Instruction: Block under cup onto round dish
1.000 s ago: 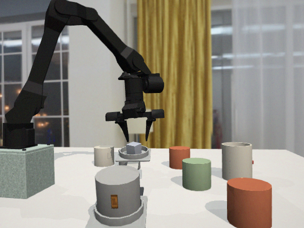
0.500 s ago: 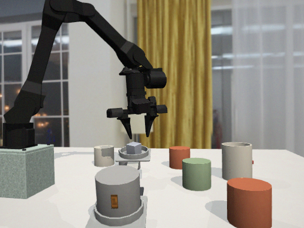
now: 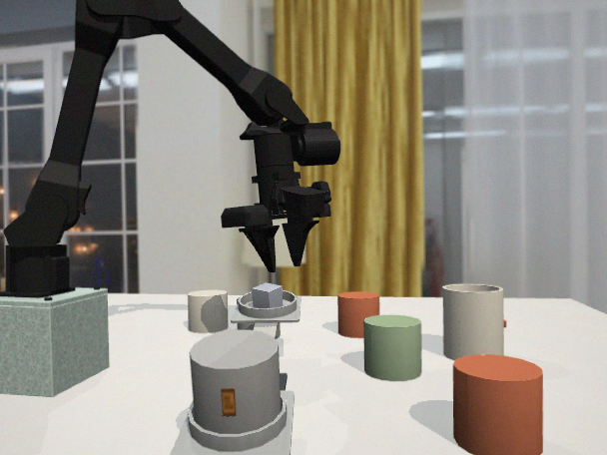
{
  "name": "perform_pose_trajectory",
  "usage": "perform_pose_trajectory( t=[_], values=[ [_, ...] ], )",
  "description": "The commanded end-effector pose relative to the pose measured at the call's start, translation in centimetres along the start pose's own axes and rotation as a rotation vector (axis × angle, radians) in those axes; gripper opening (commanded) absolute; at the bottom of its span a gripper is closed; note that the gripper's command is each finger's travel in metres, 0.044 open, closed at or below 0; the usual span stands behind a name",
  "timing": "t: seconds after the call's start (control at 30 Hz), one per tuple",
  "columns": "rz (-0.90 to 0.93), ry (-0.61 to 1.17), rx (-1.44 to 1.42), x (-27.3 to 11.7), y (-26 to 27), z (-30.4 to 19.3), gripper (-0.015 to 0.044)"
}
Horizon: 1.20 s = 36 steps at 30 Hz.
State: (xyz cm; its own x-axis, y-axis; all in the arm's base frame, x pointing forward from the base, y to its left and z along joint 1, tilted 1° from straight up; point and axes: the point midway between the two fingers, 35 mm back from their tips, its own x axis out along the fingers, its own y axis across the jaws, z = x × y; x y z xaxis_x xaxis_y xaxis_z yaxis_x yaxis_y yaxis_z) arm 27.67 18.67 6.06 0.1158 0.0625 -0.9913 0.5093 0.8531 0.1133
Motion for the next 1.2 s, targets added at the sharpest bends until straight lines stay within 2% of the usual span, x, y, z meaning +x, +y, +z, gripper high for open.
perform_pose_trajectory(
  t=[0.0, 1.17],
  values=[
    [-0.002, -0.011, -0.103, -0.2, -0.7, 0.8, 0.026],
    [-0.033, 0.054, -1.285, -1.4, -5.0, 2.9, 0.026]
  ],
)
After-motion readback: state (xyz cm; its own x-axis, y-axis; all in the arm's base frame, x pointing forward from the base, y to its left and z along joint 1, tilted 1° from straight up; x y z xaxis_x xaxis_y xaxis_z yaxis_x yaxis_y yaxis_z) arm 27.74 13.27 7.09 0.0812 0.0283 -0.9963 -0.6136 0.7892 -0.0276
